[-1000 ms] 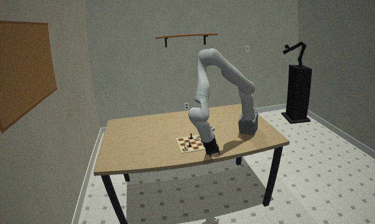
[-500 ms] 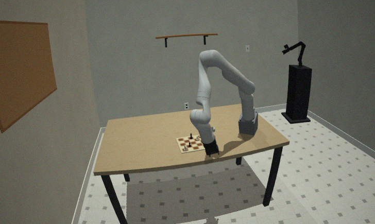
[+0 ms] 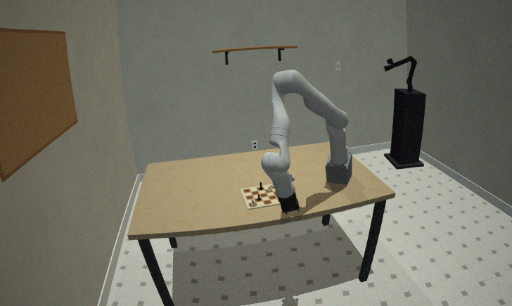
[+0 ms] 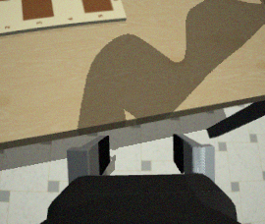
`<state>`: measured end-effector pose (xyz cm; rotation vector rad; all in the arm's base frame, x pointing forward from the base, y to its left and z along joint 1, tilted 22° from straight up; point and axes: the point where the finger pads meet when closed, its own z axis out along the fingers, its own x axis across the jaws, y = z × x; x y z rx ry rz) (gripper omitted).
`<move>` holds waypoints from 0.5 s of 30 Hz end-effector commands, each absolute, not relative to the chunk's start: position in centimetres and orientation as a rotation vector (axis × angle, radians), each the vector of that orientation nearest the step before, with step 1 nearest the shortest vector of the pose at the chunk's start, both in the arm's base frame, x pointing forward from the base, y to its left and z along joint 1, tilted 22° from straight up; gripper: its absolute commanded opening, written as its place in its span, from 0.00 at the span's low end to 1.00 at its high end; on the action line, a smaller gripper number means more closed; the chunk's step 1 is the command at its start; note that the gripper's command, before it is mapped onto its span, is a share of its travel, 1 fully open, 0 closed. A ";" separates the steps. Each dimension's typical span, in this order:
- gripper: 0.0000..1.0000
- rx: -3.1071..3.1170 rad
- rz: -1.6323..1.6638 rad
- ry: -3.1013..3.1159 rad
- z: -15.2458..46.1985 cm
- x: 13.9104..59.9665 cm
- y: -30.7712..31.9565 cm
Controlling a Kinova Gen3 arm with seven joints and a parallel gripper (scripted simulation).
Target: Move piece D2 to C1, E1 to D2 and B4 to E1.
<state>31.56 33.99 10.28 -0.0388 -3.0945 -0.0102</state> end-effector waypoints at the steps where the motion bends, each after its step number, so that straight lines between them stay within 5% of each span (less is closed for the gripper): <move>1: 1.00 -0.027 0.023 -3.105 10.1 31.6 34.0; 15: 1.00 -0.018 0.067 -3.120 9.9 31.8 33.8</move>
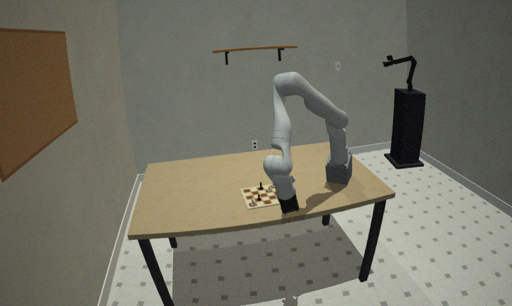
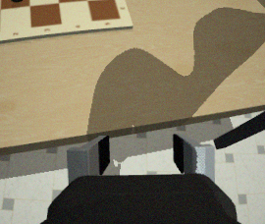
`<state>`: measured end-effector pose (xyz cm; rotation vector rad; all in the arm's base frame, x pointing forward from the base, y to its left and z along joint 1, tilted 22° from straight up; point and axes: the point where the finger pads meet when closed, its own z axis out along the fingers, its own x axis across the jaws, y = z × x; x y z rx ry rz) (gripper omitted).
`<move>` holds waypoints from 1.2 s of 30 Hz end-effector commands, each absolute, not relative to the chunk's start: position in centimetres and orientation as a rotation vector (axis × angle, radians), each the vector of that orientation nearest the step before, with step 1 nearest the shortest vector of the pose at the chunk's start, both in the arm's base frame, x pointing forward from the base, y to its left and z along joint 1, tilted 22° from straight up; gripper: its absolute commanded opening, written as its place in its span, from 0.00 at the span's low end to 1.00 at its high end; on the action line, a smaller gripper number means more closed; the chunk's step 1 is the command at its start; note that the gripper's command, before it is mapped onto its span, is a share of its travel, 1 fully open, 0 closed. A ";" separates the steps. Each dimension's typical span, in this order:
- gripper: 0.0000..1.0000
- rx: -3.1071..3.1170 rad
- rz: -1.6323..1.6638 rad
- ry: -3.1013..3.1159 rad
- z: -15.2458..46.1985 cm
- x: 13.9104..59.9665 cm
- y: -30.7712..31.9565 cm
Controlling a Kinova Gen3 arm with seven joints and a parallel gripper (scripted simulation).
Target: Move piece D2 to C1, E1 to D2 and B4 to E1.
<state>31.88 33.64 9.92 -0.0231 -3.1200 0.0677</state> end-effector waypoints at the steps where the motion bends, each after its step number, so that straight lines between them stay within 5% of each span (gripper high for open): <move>1: 1.00 -0.018 0.067 -3.120 9.9 31.8 33.8; 36: 1.00 0.024 0.296 -3.180 8.9 32.7 32.6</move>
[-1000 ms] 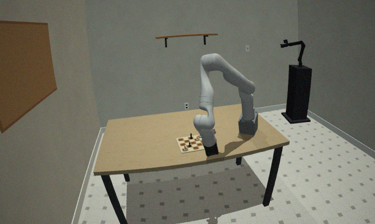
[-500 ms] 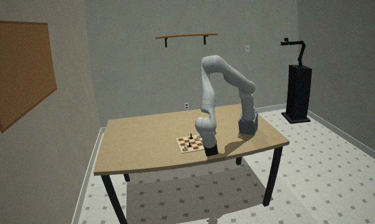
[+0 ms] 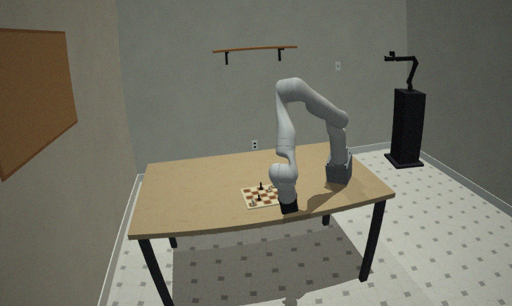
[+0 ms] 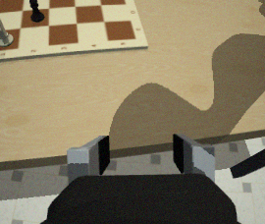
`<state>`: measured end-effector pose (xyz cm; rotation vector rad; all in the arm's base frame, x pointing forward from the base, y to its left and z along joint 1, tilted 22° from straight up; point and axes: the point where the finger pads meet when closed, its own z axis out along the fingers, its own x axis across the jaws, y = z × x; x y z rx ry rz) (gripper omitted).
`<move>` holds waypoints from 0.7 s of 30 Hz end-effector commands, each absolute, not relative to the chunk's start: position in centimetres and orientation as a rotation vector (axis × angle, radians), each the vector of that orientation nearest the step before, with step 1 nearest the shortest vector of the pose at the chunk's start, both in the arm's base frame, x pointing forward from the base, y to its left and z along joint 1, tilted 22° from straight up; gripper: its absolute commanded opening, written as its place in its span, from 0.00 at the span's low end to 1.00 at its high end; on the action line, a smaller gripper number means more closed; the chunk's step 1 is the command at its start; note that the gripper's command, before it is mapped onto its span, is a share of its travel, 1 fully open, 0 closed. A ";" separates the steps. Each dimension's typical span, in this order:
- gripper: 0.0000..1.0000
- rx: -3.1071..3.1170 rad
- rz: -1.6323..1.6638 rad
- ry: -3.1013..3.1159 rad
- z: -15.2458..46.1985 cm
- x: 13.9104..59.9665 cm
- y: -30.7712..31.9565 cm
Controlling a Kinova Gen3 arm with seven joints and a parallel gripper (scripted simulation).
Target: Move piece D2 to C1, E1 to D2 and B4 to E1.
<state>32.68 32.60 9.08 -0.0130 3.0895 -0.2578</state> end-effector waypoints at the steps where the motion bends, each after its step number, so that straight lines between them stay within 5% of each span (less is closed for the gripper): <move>1: 1.00 -0.023 -0.286 3.076 8.9 32.7 32.6; 21: 1.00 -0.040 -0.371 3.041 8.5 33.0 32.1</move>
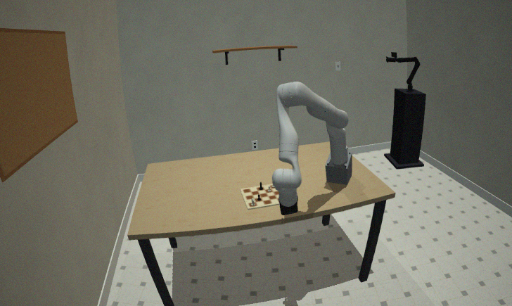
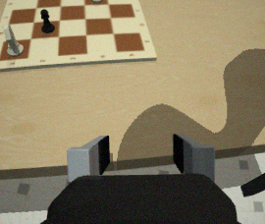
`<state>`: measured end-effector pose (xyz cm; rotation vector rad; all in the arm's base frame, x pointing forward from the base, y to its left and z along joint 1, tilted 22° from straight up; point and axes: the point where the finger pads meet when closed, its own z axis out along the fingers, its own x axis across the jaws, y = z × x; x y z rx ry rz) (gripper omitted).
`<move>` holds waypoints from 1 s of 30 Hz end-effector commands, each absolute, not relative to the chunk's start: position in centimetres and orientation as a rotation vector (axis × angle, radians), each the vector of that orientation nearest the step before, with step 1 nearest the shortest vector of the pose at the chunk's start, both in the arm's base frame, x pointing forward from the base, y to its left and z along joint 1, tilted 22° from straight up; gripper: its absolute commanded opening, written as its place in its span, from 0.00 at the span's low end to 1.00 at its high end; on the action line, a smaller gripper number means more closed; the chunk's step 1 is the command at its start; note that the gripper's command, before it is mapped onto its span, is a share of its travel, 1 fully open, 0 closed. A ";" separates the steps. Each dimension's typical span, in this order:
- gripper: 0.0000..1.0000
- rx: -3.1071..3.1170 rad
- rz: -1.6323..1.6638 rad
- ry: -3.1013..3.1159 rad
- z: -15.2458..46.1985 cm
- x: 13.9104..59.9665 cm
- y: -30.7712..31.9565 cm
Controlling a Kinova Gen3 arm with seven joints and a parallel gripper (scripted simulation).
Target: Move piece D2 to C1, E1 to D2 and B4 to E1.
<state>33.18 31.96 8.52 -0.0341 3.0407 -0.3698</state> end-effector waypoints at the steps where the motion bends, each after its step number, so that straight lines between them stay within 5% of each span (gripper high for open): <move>1: 1.00 -0.040 -0.371 3.041 8.5 33.0 32.1; 30: 1.00 -0.068 -0.514 2.968 7.8 33.7 31.3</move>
